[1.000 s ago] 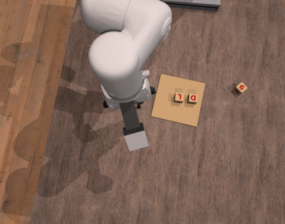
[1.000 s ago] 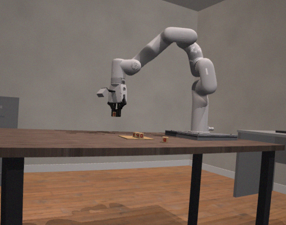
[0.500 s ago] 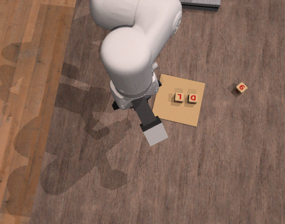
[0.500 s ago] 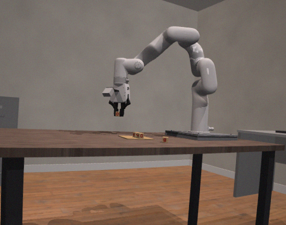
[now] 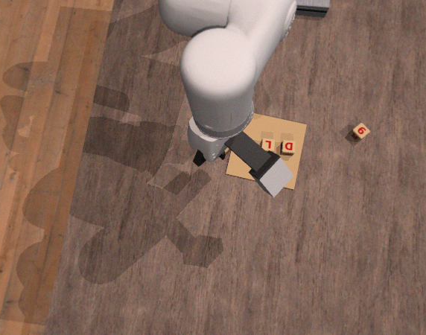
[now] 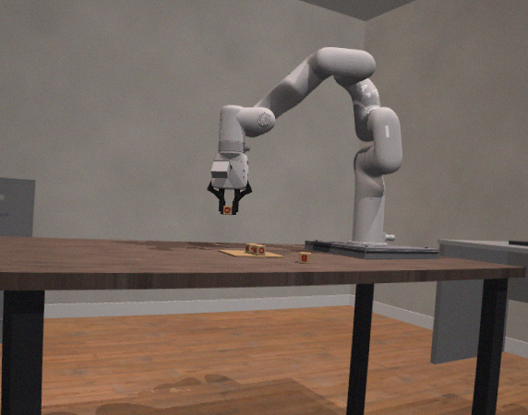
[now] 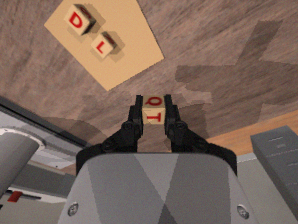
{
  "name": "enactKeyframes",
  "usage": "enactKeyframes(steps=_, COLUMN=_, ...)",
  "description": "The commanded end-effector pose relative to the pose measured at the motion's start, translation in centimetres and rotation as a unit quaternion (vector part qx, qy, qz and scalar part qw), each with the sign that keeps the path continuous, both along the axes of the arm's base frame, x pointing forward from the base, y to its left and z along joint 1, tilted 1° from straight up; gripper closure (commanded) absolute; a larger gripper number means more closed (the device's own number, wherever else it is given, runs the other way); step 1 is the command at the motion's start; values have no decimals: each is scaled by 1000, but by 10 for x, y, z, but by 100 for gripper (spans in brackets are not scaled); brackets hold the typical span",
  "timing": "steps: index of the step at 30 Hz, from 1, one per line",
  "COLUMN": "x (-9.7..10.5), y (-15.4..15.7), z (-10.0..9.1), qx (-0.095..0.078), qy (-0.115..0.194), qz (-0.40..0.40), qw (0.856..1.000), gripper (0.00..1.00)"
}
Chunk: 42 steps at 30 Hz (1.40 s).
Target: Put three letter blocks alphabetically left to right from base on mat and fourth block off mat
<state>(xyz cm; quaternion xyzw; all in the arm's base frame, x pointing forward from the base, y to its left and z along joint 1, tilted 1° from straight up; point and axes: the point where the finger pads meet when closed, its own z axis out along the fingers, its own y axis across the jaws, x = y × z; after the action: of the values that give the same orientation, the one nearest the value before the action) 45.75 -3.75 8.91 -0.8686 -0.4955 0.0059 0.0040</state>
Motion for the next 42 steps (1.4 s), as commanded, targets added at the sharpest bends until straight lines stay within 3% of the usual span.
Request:
enactKeyframes(steps=1, x=-6, y=10, z=2, qx=0, qy=-3, qz=69, qw=998, gripper=79)
enactKeyframes(steps=6, x=-10, y=15, z=2, qx=1, qy=-3, qz=105, qw=995, gripper=79)
enactKeyframes(steps=21, x=-34, y=41, z=2, qx=3, qy=-2, qz=295, qw=955, gripper=79)
enactKeyframes(steps=42, x=-36, y=43, z=1, qx=3, qy=-2, qz=310, qw=951, gripper=79)
